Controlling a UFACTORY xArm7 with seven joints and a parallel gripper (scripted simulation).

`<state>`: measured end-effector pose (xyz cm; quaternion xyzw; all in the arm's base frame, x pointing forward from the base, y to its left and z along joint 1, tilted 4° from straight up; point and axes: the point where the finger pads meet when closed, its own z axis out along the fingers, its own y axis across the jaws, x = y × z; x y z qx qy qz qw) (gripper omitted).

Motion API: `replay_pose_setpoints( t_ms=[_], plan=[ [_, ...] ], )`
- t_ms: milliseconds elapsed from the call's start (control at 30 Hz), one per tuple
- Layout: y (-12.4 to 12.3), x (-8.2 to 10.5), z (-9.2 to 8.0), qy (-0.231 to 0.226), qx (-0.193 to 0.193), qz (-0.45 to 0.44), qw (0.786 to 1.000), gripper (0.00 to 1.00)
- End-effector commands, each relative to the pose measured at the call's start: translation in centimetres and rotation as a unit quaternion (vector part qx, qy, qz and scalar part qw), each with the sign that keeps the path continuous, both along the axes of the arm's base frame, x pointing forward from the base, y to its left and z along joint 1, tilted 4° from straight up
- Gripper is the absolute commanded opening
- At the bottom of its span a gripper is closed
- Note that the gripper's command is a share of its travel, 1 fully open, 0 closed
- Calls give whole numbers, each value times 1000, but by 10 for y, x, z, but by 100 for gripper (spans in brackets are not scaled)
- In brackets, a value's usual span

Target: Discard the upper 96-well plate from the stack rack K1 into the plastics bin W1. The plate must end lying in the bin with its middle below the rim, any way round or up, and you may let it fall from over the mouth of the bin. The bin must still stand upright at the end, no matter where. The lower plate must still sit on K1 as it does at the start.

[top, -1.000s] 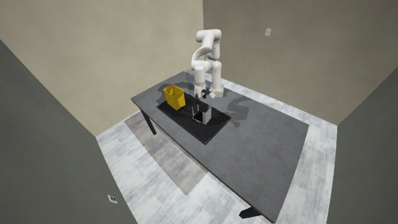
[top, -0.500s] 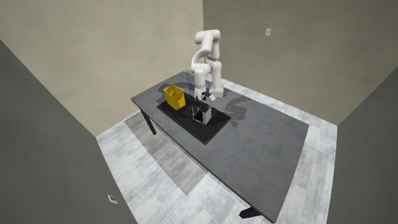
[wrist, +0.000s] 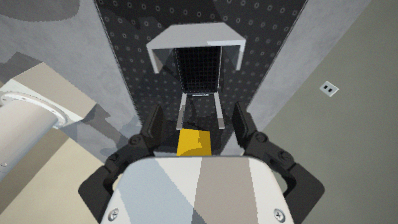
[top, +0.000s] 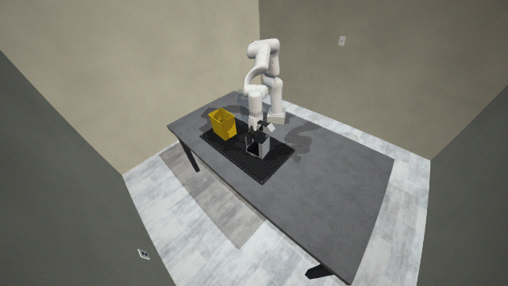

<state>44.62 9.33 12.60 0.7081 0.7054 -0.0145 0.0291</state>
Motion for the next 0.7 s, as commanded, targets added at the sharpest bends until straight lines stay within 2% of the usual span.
replay_pose_setpoints(
  t_ms=[0,667],
  plan=[
    [0,2,-5,-2,0,0,1000,100],
    [-2,2,-35,-2,0,0,1000,100]
  ],
)
